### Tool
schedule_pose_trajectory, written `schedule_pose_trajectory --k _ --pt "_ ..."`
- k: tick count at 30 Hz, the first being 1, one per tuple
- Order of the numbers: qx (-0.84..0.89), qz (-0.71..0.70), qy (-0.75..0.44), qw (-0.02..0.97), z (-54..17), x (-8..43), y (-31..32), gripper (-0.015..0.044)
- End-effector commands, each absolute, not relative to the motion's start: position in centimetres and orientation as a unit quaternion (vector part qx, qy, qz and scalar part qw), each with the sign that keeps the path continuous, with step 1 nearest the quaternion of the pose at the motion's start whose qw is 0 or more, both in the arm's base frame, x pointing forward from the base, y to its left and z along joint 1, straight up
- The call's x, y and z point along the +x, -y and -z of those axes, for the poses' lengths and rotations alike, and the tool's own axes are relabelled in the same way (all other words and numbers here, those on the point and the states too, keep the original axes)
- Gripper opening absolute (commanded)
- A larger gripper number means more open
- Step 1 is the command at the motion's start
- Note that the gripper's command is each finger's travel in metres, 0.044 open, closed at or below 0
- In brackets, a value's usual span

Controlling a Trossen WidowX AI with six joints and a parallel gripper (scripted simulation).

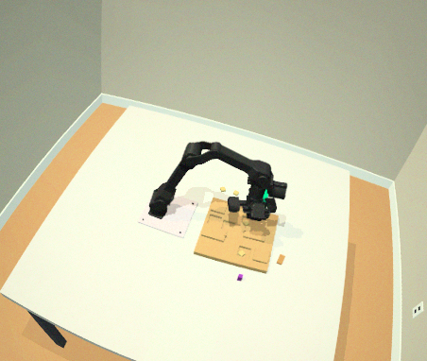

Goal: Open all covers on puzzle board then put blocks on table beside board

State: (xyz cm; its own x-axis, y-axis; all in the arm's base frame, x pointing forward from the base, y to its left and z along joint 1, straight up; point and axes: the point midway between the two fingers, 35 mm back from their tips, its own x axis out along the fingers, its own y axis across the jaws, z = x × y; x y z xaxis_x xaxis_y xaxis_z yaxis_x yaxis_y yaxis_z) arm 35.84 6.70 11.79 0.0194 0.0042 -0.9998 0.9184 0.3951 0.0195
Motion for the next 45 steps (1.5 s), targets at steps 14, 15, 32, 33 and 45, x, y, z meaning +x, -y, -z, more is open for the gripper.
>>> schedule_pose_trajectory --k 14,15,32,33,45 --pt "0.568 0.552 -0.424 0.439 -11.8 38.5 2.5 0.0" --pt "0.577 0.561 -0.412 0.426 -11.8 38.6 3.0 0.0" --pt "0.364 0.355 -0.6 0.618 -11.8 38.5 5.9 0.0" --pt "0.333 0.325 -0.616 0.635 -11.8 38.5 6.0 0.0" --pt "0.189 0.186 -0.672 0.692 -11.8 38.4 6.1 0.0"
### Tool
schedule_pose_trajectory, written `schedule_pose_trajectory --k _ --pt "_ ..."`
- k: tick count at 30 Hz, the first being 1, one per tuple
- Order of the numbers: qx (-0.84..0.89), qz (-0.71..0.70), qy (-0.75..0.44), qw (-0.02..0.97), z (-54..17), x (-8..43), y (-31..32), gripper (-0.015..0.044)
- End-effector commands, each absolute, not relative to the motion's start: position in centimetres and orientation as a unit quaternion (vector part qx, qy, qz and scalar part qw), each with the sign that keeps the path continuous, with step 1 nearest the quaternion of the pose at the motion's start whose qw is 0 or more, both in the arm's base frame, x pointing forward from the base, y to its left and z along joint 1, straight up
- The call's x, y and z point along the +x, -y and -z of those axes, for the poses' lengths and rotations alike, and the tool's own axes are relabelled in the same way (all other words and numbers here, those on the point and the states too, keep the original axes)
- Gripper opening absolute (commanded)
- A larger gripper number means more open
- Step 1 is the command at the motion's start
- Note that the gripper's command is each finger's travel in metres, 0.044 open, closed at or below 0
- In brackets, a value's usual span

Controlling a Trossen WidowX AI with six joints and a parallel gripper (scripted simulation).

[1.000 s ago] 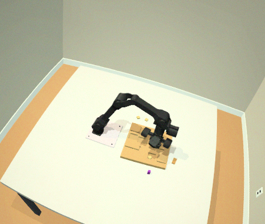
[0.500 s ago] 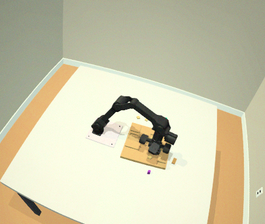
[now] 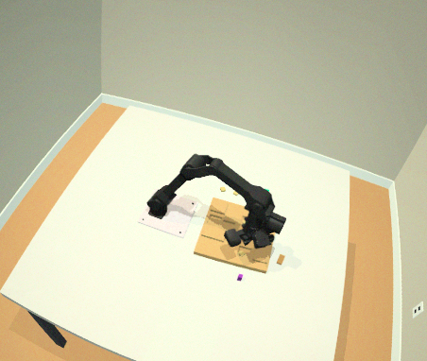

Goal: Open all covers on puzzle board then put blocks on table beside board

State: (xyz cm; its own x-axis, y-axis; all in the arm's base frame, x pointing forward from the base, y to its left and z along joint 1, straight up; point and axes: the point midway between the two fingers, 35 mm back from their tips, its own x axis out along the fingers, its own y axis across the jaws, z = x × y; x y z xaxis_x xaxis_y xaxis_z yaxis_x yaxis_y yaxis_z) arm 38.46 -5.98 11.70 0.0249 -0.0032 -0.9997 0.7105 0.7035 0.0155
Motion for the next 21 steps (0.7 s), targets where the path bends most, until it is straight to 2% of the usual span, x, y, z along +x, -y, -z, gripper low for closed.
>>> schedule_pose_trajectory --k 1,11,21 --pt "0.189 0.186 -0.672 0.692 -11.8 38.4 6.1 0.0" --pt "0.189 0.186 -0.672 0.692 -11.4 38.4 6.1 0.0" --pt "0.189 0.186 -0.672 0.692 -7.1 38.5 6.1 0.0"
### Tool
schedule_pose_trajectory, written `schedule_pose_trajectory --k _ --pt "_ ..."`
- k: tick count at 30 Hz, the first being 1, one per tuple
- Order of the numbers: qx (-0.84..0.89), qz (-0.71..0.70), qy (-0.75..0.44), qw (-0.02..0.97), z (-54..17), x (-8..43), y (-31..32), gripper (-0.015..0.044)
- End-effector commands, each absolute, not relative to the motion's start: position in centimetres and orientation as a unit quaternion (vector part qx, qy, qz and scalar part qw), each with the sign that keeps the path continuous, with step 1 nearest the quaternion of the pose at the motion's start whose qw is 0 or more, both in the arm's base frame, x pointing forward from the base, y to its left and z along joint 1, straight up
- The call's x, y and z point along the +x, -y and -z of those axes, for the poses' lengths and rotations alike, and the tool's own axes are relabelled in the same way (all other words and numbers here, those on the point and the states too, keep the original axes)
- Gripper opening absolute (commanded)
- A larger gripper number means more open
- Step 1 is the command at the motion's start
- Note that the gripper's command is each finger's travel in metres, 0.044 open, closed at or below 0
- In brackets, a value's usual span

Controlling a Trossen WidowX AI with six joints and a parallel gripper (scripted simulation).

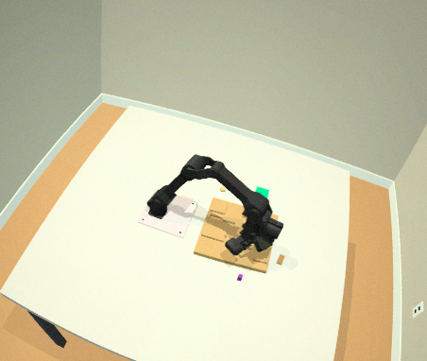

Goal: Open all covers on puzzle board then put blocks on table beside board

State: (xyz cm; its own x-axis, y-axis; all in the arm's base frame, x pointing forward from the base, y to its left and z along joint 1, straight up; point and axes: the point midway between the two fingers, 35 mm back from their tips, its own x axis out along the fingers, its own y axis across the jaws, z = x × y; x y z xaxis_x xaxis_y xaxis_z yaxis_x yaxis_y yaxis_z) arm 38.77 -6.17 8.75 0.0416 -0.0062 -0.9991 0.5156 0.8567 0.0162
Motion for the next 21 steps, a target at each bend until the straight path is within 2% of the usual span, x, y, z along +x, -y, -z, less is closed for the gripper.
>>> schedule_pose_trajectory --k 1,21 --pt "0.189 0.186 -0.672 0.692 -6.9 38.5 6.1 0.0" --pt "0.189 0.186 -0.672 0.692 -5.6 38.5 6.0 0.0"
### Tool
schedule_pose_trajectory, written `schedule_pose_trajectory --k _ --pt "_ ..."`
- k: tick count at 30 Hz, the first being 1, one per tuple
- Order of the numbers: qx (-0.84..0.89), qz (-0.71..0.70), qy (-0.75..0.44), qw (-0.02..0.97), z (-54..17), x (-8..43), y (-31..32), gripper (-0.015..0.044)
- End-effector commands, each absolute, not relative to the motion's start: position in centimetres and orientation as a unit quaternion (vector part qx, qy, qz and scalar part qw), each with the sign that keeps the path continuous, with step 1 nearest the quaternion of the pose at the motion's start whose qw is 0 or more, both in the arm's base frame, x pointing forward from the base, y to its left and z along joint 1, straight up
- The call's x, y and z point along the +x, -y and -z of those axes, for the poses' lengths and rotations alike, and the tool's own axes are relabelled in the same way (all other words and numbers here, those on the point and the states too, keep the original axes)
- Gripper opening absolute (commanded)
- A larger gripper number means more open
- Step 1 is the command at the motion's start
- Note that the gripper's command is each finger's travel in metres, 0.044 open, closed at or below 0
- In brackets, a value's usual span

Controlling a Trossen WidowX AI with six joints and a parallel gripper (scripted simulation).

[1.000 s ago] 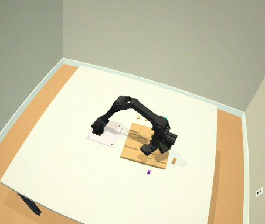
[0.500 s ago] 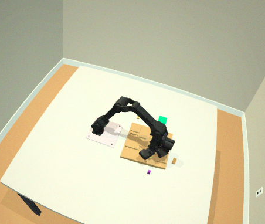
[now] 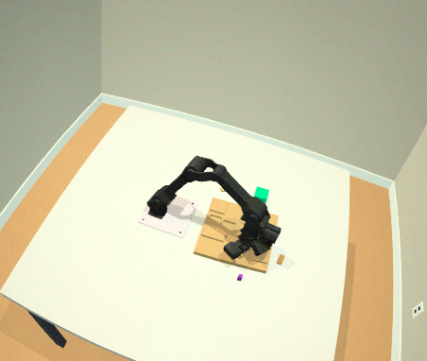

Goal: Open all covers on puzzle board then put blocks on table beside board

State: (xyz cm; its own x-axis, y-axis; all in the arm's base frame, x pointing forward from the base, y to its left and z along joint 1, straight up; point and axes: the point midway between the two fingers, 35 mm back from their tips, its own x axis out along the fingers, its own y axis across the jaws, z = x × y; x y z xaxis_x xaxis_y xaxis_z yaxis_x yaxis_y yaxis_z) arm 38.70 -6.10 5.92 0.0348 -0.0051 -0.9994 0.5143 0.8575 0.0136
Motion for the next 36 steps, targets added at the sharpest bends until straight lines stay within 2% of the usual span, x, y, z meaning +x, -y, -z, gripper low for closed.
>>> schedule_pose_trajectory --k 1,36 --pt "0.189 0.186 -0.672 0.692 -5.6 38.5 6.0 0.0" --pt "0.187 0.183 -0.672 0.692 -6.6 39.1 5.3 0.0"
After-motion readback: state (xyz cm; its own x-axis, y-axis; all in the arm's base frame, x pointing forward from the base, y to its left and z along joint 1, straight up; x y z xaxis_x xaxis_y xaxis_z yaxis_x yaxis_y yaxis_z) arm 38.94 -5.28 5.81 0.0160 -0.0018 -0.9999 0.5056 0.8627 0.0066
